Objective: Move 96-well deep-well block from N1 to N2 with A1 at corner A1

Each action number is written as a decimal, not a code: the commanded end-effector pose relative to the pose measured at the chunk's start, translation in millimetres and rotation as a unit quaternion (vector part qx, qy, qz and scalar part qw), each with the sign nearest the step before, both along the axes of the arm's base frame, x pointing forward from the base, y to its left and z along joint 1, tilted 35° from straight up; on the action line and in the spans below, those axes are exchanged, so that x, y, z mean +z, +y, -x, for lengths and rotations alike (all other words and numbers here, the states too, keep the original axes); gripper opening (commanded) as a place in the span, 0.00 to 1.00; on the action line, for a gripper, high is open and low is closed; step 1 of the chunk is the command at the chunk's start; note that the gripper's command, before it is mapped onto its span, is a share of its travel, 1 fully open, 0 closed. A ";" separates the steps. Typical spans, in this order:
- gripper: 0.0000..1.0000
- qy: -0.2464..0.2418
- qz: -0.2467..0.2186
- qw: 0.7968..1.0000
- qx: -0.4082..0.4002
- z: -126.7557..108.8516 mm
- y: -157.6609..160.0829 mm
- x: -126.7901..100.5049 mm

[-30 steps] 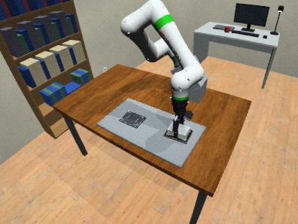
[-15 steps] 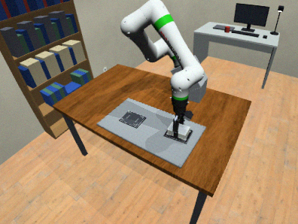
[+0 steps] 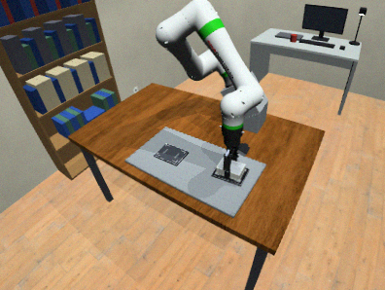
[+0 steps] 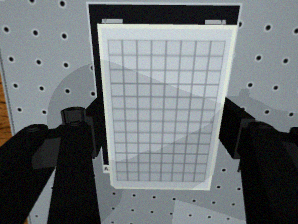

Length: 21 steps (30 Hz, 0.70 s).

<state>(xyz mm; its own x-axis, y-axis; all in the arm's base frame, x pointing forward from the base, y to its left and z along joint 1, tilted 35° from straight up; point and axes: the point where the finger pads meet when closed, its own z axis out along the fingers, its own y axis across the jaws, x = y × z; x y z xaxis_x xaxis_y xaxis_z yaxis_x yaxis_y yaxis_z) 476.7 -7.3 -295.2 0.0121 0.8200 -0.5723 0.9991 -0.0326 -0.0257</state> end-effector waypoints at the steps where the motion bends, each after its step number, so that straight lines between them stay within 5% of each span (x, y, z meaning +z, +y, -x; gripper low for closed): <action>1: 0.10 -0.001 0.000 1.000 0.001 -0.9 1.0 0.5; 21: 0.10 -0.001 -0.001 1.000 0.001 -1.8 12.5 16.9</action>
